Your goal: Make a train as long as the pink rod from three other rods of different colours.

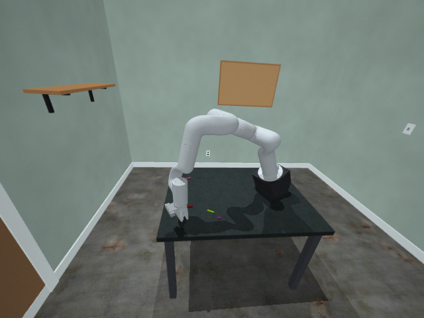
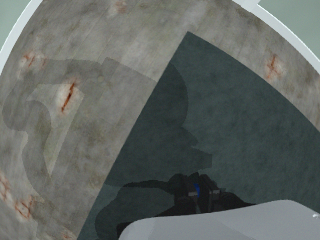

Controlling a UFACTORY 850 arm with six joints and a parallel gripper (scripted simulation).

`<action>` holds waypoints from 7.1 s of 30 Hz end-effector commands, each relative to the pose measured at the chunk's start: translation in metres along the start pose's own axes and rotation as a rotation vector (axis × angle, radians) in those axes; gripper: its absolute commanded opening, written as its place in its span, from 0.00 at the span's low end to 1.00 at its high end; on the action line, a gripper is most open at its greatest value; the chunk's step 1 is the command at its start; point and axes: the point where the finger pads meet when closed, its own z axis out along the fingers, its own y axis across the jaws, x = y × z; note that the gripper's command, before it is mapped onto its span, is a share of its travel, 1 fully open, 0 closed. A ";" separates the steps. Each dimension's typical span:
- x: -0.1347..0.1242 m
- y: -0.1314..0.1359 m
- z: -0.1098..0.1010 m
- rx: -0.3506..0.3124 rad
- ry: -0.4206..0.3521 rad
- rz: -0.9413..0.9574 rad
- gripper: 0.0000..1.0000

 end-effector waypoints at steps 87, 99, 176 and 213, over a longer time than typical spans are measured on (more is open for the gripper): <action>0.002 0.000 0.011 0.000 0.002 0.000 0.04; 0.002 0.000 0.011 0.000 0.002 0.000 0.04; 0.001 0.000 -0.079 0.000 0.002 0.000 1.00; -0.132 0.220 -0.070 0.000 0.000 -0.050 1.00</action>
